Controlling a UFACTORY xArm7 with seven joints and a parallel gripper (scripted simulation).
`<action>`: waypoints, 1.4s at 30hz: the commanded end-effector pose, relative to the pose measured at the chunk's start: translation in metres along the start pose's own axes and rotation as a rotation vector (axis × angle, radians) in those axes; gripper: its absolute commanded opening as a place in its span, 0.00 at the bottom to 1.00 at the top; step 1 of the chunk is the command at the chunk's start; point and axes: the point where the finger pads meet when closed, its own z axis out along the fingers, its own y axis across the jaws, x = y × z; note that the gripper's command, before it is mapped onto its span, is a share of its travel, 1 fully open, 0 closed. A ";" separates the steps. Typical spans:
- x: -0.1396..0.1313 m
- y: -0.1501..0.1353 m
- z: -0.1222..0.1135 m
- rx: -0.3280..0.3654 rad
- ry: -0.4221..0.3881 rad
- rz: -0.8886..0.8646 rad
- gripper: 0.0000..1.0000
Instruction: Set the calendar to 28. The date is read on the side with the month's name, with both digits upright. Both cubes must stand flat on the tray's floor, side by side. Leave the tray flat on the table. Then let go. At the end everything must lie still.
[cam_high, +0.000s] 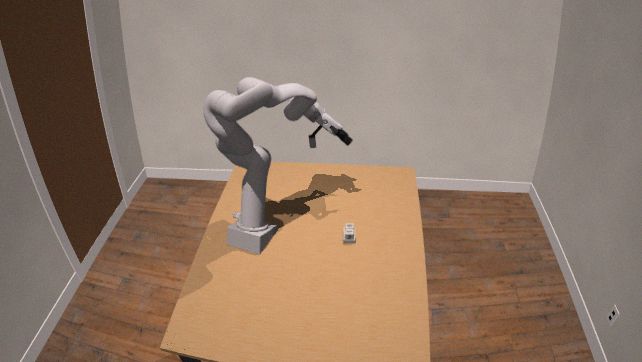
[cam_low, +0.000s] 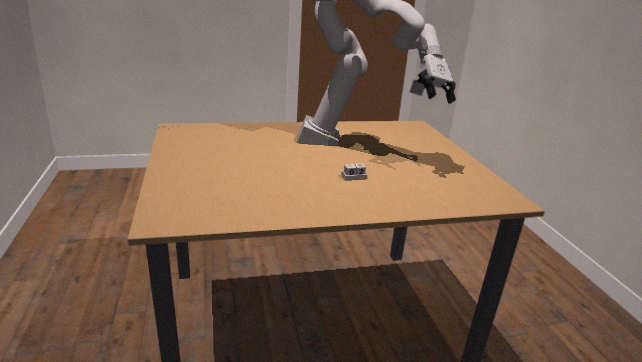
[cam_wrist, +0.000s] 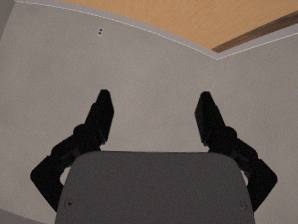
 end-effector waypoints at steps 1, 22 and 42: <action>-0.002 0.000 -0.001 -0.001 -0.003 0.002 1.00; 0.005 -0.022 0.016 0.025 0.083 0.137 1.00; 0.060 -0.128 0.078 0.206 0.455 0.807 1.00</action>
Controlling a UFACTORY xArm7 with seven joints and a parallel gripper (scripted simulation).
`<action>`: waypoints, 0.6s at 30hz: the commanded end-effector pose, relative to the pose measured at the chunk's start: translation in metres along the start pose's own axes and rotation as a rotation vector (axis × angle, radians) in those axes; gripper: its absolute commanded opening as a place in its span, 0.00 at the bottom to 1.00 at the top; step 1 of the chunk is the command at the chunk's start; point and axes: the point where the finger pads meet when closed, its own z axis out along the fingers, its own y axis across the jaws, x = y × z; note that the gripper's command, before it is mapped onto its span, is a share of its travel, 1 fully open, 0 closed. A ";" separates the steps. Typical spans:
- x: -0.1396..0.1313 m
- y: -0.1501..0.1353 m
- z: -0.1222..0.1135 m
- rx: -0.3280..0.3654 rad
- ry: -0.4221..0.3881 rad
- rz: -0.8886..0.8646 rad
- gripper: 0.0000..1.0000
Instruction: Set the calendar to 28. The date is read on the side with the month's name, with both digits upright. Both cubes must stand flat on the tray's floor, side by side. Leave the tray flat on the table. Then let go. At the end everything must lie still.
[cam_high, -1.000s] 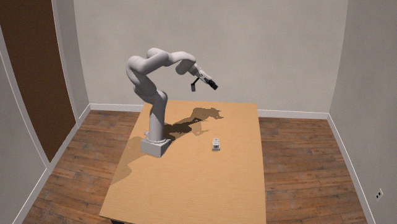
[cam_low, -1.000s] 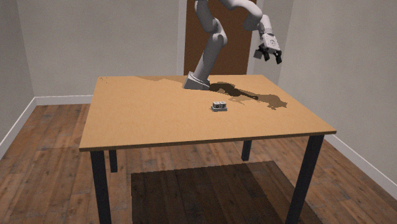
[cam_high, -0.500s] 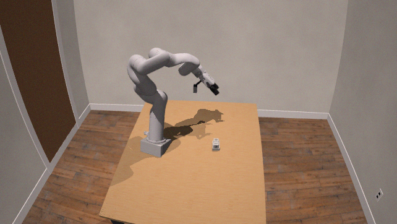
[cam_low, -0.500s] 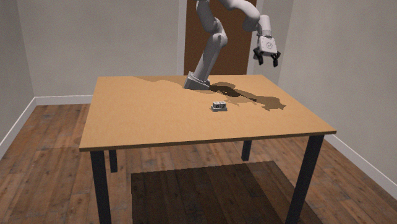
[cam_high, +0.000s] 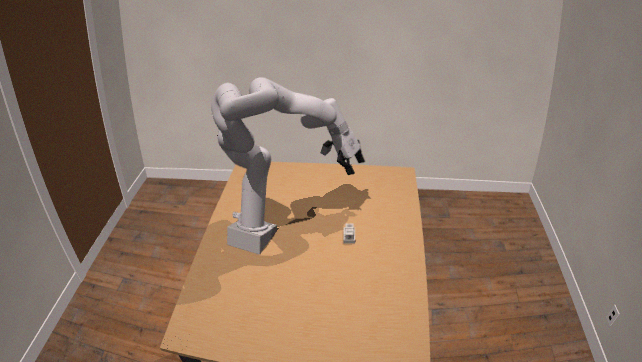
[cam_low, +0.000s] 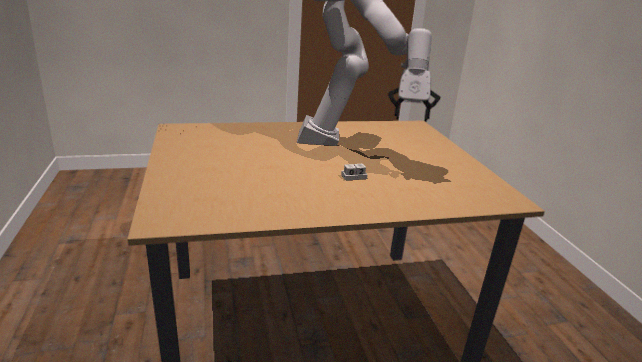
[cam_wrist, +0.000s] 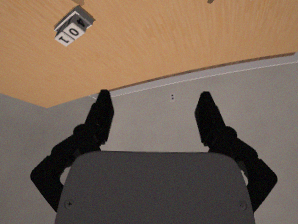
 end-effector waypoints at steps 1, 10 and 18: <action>-0.010 -0.021 0.017 0.040 0.077 0.151 1.00; -0.019 -0.069 0.044 0.125 0.204 0.453 1.00; -0.024 -0.117 0.064 0.206 0.309 0.753 1.00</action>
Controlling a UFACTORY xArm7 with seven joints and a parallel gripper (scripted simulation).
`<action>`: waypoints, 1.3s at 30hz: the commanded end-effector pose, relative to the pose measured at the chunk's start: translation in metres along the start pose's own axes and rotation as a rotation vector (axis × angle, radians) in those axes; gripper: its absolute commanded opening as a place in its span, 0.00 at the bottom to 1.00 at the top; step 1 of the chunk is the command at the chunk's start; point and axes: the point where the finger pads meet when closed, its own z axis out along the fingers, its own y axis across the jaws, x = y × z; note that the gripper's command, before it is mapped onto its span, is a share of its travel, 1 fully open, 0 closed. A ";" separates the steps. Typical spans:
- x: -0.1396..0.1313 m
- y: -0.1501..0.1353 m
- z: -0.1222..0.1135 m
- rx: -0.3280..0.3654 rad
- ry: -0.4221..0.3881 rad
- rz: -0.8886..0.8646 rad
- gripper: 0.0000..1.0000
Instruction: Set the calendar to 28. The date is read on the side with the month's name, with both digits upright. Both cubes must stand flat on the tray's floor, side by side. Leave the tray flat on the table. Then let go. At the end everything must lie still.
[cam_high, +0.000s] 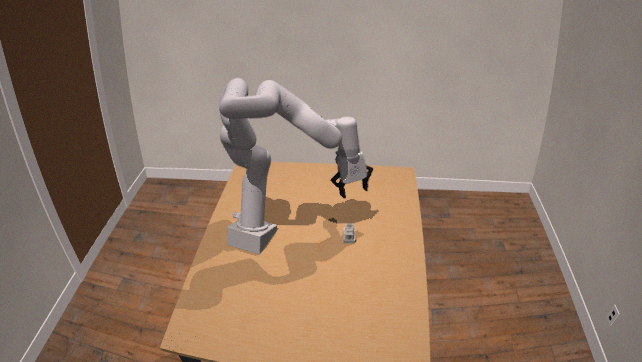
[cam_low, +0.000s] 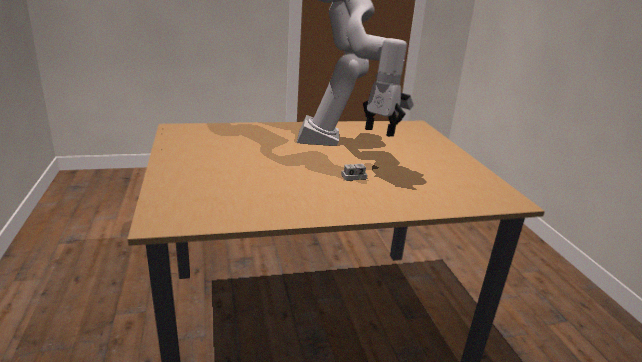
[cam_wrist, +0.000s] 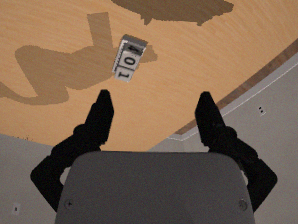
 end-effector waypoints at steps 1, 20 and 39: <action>-0.020 -0.014 0.011 0.039 0.060 0.157 1.00; -0.049 -0.043 0.026 0.095 0.140 0.424 1.00; -0.042 -0.045 0.026 0.094 0.152 0.331 1.00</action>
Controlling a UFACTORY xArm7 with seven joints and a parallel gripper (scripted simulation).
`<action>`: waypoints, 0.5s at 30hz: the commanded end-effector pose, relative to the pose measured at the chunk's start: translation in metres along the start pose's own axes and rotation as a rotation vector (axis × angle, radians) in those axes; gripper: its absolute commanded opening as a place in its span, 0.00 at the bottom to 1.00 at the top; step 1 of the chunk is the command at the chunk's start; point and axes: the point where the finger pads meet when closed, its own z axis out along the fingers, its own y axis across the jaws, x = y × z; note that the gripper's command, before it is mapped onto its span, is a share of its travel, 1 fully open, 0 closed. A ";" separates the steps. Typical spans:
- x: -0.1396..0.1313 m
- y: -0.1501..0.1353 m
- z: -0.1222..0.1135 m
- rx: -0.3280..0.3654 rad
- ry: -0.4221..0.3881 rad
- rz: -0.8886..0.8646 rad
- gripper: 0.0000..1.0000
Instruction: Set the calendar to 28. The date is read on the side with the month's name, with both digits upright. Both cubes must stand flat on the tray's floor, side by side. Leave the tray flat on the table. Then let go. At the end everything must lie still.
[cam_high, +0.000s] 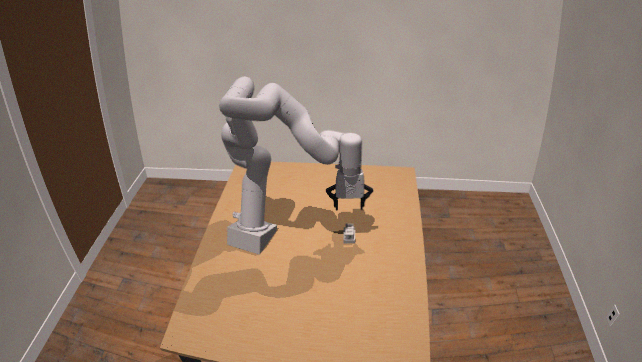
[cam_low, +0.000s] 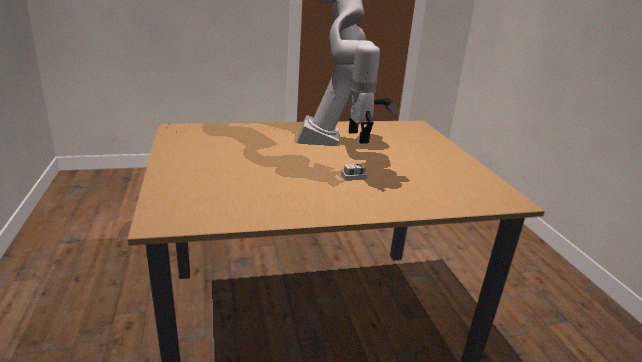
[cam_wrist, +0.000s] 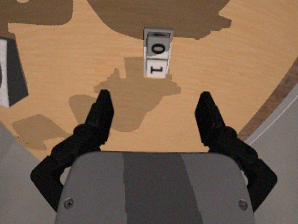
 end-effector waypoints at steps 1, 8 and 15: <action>0.005 -0.003 0.000 0.004 0.006 -0.093 1.00; 0.016 -0.011 0.003 0.017 0.022 -0.302 1.00; 0.030 -0.022 0.006 0.028 0.041 -0.584 1.00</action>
